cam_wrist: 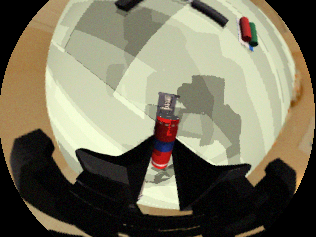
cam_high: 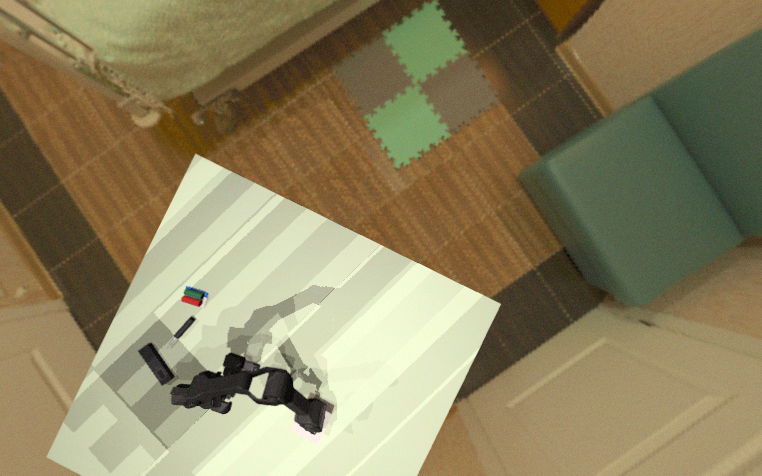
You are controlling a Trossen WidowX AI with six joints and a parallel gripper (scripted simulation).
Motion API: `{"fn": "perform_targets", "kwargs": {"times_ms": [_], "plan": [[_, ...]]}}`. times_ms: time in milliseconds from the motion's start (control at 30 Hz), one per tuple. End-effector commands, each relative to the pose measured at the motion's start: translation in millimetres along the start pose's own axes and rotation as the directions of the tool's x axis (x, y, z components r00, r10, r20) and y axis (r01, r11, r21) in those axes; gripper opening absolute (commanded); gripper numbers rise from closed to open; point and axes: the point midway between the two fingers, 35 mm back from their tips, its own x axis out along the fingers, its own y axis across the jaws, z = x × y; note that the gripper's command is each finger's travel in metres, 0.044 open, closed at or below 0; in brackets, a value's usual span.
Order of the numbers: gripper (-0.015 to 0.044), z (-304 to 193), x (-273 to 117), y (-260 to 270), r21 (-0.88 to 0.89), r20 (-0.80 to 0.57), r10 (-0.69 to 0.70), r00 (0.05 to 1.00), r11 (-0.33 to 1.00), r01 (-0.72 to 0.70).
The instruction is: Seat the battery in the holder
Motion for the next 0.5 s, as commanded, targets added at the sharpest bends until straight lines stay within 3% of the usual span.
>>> {"fn": "perform_targets", "kwargs": {"times_ms": [0, 300, 467], "plan": [[0.0082, 1, 9, 0, 0.011, -0.054, 0.007, 0.999, 1.000, -0.006], [0.0082, -3, 32, -1, 0.027, -0.207, 0.005, 0.978, 1.000, 0.001], [0.0082, -3, 35, -1, 0.028, -0.227, 0.005, 0.974, 1.000, 0.001]]}}
